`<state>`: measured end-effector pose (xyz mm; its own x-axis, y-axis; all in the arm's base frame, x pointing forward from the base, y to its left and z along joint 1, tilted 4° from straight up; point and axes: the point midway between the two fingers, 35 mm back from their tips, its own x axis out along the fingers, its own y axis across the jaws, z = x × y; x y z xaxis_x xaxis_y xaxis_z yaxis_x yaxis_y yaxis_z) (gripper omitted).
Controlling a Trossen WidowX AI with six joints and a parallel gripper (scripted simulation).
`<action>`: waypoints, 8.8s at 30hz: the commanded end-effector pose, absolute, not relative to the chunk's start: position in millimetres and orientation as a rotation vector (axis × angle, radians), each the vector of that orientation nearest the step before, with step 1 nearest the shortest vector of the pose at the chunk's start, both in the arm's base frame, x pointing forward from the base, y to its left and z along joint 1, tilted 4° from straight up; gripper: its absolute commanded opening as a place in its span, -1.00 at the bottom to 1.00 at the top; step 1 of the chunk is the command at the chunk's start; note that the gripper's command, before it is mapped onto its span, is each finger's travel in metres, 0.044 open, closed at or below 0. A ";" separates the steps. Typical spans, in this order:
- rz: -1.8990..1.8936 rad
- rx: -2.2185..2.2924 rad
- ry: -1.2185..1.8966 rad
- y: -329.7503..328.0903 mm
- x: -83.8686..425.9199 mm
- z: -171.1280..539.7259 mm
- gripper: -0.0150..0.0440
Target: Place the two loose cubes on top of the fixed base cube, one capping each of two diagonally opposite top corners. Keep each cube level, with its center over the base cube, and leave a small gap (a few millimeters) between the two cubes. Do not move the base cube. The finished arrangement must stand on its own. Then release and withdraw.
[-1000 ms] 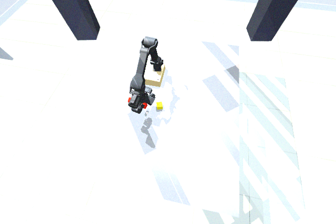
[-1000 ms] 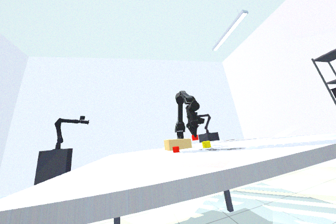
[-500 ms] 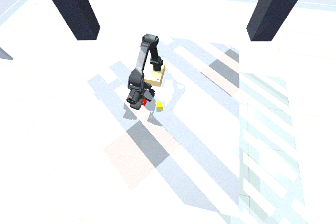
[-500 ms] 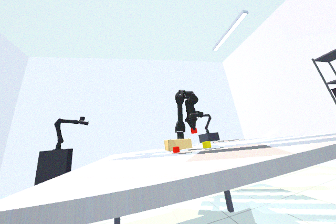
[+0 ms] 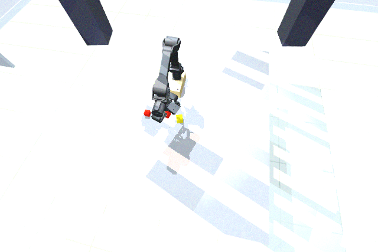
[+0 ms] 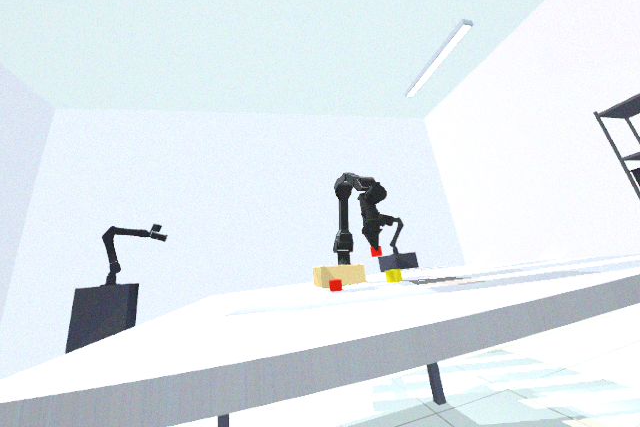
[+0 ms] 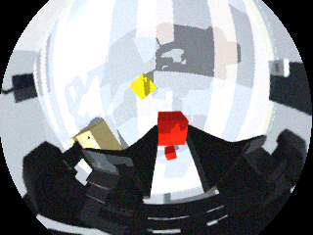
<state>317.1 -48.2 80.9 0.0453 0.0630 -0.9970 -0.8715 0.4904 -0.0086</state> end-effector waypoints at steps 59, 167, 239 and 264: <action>0.689 -0.616 1.400 6.4 292.3 30.9 -0.14; -1.296 1.402 1.126 -192.5 259.1 7.1 0.41; -1.292 1.398 1.128 -196.0 257.6 84.4 -0.14; -0.626 0.726 1.445 -124.2 295.8 87.9 -0.14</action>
